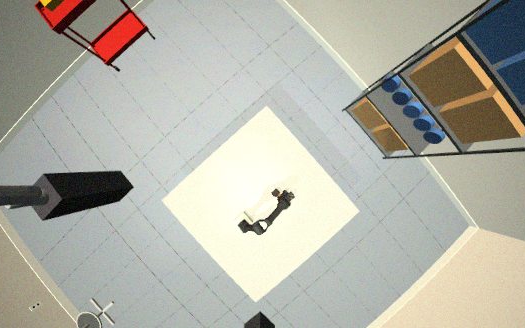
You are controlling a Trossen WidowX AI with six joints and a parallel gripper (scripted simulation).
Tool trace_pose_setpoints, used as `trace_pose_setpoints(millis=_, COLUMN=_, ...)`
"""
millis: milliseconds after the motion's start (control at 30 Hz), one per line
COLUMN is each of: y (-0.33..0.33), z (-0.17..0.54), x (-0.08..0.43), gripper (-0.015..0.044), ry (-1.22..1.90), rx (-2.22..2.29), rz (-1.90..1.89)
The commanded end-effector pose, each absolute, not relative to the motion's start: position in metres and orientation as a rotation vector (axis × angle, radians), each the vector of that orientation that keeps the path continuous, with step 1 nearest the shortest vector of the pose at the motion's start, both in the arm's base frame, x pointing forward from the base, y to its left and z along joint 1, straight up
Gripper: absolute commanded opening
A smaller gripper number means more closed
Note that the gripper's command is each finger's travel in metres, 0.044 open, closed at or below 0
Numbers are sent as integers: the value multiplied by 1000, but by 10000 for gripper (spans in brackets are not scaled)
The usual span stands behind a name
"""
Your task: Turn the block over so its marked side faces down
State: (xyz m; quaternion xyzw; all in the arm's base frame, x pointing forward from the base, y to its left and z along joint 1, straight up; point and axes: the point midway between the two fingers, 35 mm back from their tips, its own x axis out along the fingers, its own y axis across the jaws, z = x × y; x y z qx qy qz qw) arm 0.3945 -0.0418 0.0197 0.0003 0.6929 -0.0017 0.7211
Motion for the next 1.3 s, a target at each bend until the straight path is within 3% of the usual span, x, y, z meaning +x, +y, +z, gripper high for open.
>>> trace_pose_setpoints(millis=0, y=-42, z=19, x=394, gripper=142, ry=1533, rx=2, rz=-9)
trace_pose_setpoints(millis=200, y=-42, z=48, x=393, gripper=0, ry=1533, rx=2, rz=-9)
trace_pose_setpoints(millis=1267, y=-43, z=35, x=395, gripper=0, ry=1133, rx=5, rz=-10)
